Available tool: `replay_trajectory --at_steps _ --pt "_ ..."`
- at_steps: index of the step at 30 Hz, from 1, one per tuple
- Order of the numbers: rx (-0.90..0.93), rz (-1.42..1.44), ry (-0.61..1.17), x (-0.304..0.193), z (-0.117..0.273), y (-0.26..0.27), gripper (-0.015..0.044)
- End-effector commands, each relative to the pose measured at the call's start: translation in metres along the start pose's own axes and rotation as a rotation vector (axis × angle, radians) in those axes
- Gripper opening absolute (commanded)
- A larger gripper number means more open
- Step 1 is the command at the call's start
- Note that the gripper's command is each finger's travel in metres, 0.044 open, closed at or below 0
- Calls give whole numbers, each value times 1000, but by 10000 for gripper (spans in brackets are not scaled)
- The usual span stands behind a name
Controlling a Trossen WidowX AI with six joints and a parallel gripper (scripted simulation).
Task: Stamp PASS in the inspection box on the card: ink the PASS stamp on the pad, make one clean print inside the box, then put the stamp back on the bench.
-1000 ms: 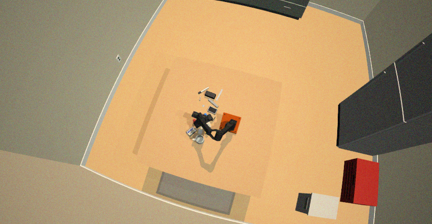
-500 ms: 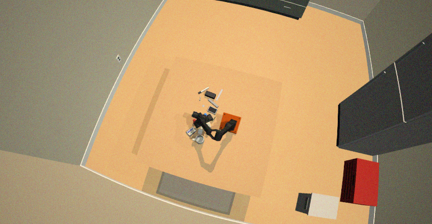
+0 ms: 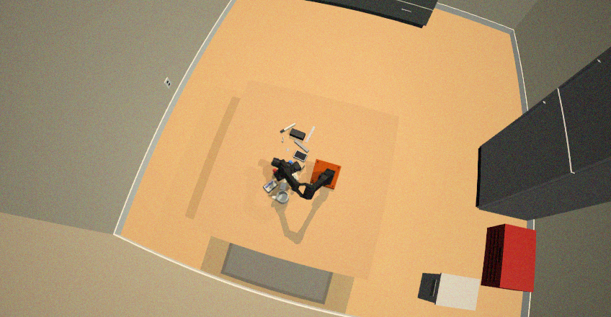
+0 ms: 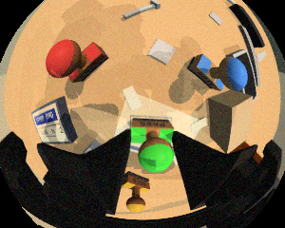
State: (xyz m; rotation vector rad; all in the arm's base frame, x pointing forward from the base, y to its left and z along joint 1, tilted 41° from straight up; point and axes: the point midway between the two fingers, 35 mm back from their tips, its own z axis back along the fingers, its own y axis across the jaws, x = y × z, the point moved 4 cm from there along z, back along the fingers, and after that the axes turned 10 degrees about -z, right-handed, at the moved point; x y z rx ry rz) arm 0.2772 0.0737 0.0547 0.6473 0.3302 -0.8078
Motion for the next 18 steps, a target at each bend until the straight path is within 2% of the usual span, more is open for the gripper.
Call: replay_trajectory --at_steps 1,18 --pt "2 0 2 0 -2 0 0" --pt "2 0 2 0 3 0 0"
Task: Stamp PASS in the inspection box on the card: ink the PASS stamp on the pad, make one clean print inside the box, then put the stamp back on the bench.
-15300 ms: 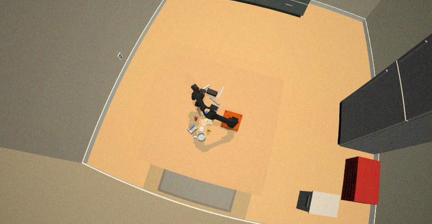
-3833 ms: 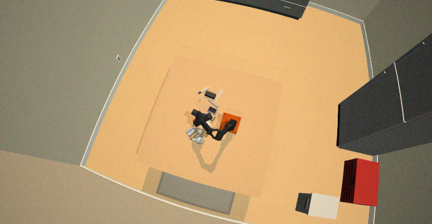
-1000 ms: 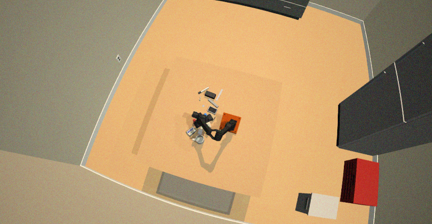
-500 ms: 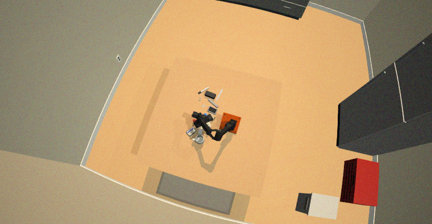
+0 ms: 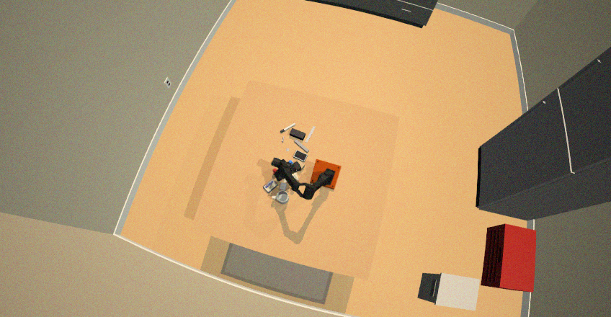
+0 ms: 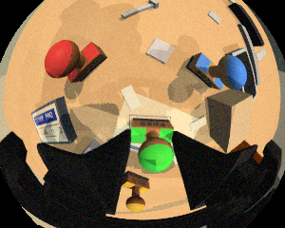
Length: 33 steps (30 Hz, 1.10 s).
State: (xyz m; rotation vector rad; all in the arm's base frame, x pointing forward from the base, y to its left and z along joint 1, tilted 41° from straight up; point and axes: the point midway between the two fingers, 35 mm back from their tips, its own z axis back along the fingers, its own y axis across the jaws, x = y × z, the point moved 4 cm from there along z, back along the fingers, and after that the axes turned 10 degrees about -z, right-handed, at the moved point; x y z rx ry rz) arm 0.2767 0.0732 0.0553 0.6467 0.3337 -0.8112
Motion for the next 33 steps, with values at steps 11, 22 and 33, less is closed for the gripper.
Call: replay_trajectory --at_steps 11,22,33 --pt "2 4 0 0 8 1 0" --pt "1 4 -2 1 20 1 0" --pt "0 4 -3 2 37 2 0"
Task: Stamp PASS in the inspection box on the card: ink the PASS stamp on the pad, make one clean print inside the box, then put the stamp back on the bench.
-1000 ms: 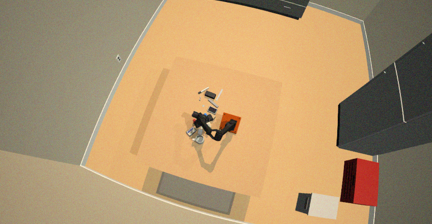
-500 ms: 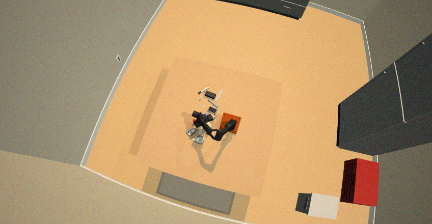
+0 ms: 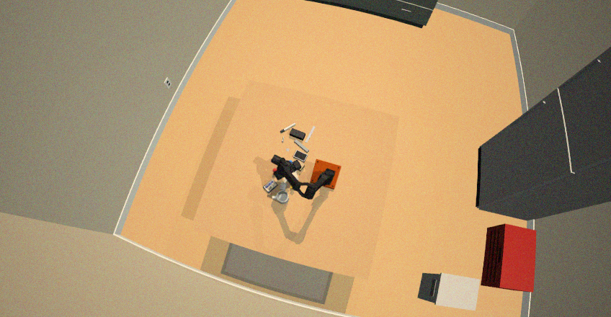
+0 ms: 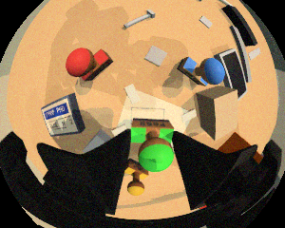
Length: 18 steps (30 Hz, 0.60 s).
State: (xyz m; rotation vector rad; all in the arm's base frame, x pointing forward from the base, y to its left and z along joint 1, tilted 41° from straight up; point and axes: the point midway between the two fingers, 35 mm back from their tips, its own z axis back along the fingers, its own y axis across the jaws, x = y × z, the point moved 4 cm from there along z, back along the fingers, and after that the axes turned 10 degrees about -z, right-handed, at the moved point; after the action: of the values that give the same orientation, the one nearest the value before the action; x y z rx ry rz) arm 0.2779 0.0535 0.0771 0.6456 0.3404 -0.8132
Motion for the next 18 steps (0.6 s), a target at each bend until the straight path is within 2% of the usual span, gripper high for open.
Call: replay_trajectory --at_steps 1,18 --pt "3 8 -8 1 9 2 0" --pt "3 8 -7 0 37 1 0"
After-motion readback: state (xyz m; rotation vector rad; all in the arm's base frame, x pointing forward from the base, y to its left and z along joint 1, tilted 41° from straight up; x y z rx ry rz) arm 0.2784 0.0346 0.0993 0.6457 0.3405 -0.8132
